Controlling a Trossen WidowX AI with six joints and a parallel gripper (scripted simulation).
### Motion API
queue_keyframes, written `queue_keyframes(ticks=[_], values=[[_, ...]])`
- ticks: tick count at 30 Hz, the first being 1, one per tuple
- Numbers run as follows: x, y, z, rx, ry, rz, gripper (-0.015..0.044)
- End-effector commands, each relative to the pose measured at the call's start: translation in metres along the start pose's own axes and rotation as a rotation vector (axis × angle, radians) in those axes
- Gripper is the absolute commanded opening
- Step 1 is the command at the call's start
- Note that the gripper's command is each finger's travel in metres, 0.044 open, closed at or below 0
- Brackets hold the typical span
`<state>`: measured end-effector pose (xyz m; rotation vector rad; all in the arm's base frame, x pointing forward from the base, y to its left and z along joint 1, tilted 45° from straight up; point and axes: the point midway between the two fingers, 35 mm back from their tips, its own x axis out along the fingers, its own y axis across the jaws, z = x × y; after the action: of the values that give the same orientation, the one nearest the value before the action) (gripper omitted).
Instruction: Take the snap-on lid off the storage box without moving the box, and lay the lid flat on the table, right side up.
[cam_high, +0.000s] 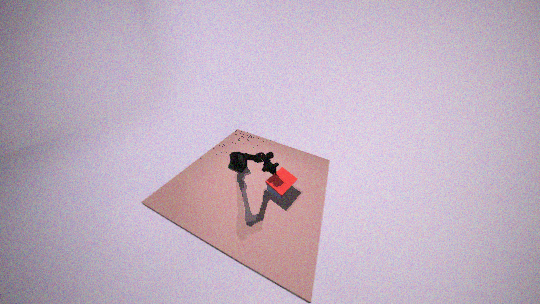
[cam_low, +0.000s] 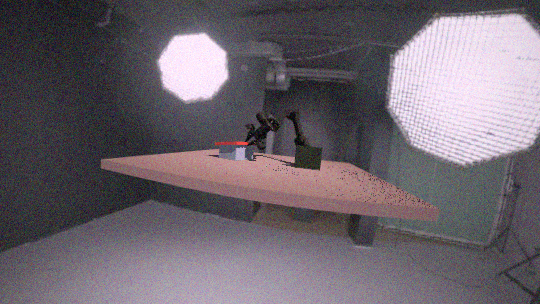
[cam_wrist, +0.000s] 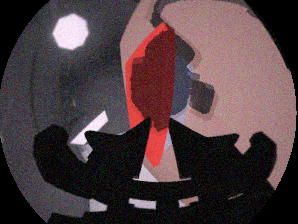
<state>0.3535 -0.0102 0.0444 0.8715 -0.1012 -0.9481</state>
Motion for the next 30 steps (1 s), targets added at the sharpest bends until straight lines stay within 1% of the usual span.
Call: queue_keyframes(ticks=[1, 30], values=[[0.0012, 0.0001, 0.0, -0.002, 0.0, -0.001, 0.0], [0.0014, 0.0021, 0.0001, 0.0, 0.002, 0.001, 0.0]])
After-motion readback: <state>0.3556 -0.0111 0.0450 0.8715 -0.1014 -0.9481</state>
